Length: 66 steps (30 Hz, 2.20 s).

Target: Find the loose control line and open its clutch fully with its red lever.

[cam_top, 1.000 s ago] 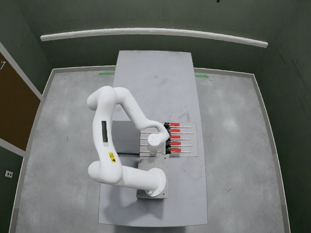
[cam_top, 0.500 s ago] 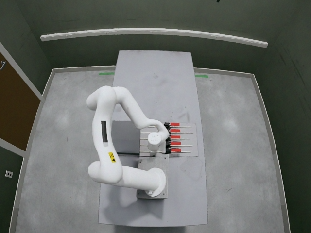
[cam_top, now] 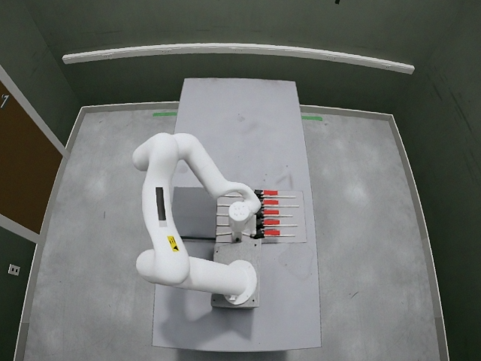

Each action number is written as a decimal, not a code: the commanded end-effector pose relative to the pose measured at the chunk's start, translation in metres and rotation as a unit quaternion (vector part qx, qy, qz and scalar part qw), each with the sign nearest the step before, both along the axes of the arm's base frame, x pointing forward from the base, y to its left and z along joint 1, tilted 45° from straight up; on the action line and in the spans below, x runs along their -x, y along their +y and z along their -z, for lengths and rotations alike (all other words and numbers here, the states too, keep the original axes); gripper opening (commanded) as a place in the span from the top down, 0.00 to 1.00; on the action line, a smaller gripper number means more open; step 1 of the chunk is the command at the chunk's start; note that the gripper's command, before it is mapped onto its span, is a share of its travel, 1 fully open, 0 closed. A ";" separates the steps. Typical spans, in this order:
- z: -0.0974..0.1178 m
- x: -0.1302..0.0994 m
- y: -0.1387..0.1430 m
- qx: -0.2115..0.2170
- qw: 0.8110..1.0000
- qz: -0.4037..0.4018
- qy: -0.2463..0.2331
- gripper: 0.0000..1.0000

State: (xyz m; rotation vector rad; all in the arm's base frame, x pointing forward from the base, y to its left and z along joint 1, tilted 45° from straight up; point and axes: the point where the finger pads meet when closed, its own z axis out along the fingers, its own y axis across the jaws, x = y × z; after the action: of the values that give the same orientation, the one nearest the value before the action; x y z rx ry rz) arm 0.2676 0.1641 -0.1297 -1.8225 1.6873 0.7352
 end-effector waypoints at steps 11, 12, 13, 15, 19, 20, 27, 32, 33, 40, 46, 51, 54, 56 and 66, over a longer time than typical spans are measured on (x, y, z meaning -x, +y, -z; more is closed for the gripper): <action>0.000 -0.011 0.001 0.000 1.000 0.001 -0.001 1.00; 0.000 -0.012 0.001 0.000 1.000 0.001 -0.001 1.00; -0.001 -0.012 0.001 0.000 1.000 0.001 -0.001 1.00; -0.001 -0.013 0.001 0.000 1.000 0.001 -0.001 1.00; -0.001 -0.014 0.001 0.000 1.000 0.001 -0.001 1.00; -0.001 -0.014 0.001 0.000 1.000 0.001 -0.001 1.00; -0.001 -0.014 0.001 0.000 1.000 0.001 -0.001 1.00; -0.001 -0.014 0.001 0.000 1.000 0.001 -0.001 1.00; -0.001 -0.014 0.001 0.000 1.000 0.001 -0.001 1.00; -0.001 -0.014 0.001 0.000 1.000 0.001 -0.001 1.00; 0.000 -0.012 0.001 0.000 1.000 0.001 -0.001 1.00; 0.000 -0.009 0.000 0.000 1.000 0.001 -0.001 1.00; 0.000 -0.005 0.000 0.000 1.000 0.001 -0.001 1.00; 0.000 -0.005 0.000 0.000 1.000 0.001 -0.001 1.00; 0.000 0.008 -0.001 0.000 1.000 0.001 -0.001 1.00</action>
State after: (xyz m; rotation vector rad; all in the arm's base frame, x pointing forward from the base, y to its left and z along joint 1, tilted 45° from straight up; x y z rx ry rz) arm 0.2641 0.1639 -0.1297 -1.8212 1.6865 0.7340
